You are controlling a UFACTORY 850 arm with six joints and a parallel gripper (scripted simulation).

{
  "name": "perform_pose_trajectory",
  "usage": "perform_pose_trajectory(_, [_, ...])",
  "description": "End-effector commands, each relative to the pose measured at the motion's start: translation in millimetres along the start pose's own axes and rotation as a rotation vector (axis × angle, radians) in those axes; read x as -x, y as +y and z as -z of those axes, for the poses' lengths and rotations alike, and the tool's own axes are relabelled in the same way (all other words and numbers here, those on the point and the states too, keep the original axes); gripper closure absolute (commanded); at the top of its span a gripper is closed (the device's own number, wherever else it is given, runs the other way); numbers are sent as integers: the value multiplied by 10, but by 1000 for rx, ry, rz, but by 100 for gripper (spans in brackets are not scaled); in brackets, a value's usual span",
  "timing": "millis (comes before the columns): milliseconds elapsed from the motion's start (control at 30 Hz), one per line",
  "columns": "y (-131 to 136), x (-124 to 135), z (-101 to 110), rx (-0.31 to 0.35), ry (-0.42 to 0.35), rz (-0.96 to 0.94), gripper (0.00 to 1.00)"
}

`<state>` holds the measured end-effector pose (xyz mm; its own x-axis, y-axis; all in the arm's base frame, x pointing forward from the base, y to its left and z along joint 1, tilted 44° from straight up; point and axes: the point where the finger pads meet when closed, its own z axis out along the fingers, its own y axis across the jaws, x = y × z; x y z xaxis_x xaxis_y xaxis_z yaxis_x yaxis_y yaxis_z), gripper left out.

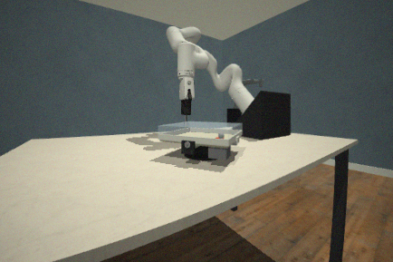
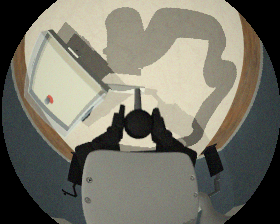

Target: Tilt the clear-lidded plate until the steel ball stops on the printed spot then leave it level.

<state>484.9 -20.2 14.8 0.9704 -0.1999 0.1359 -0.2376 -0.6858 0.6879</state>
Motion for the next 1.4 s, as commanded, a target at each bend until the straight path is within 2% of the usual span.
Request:
perform_pose_trajectory(0, [-3,-4,3,-2,1,0,100])
perform_pose_trajectory(1367, [11,-2,-31,-2,1,0,100])
